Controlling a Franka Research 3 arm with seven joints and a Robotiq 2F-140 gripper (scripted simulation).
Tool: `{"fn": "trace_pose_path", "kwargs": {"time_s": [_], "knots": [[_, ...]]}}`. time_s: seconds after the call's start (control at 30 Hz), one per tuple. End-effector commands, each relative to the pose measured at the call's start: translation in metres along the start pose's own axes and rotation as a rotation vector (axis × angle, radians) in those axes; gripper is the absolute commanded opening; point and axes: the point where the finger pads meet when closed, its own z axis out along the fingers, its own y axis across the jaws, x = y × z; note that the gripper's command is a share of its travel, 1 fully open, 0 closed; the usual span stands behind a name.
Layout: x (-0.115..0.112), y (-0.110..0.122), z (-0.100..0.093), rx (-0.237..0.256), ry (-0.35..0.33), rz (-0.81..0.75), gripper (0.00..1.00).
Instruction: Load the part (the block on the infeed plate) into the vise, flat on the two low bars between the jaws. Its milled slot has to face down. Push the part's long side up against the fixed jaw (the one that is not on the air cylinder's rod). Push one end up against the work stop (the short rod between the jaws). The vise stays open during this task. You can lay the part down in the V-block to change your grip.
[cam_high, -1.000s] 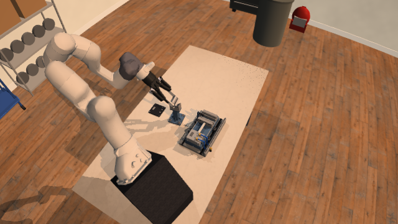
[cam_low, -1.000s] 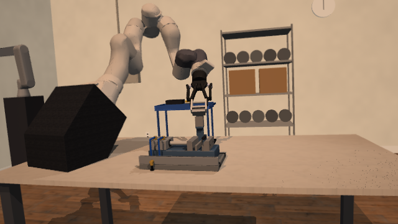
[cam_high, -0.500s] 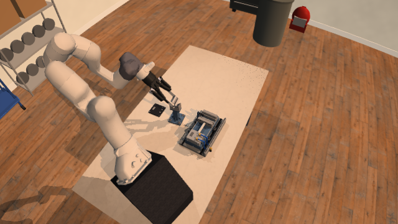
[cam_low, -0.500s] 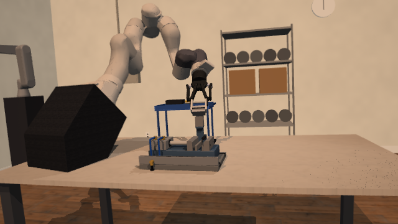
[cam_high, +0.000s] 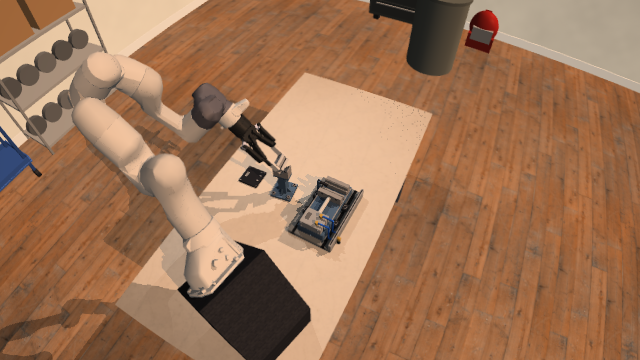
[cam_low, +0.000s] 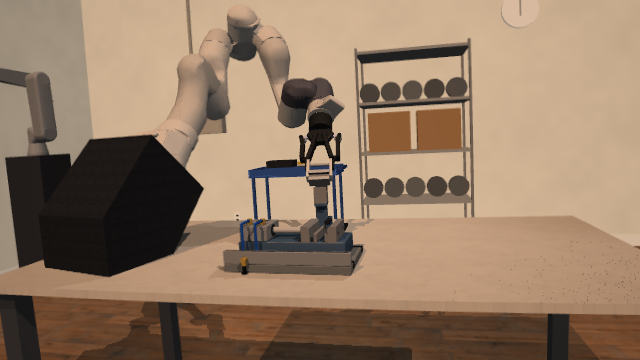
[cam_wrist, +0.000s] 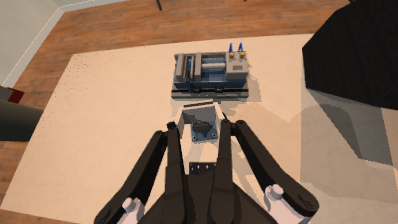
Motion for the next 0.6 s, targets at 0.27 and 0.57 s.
{"fn": "trace_pose_path", "kwargs": {"time_s": [0.27,0.57], "knots": [[0.0009,-0.0003,0.0001,0.0,-0.029,-0.009,0.0],[0.002,-0.0007,0.0002,0.0,-0.072,-0.009,0.0]]}}
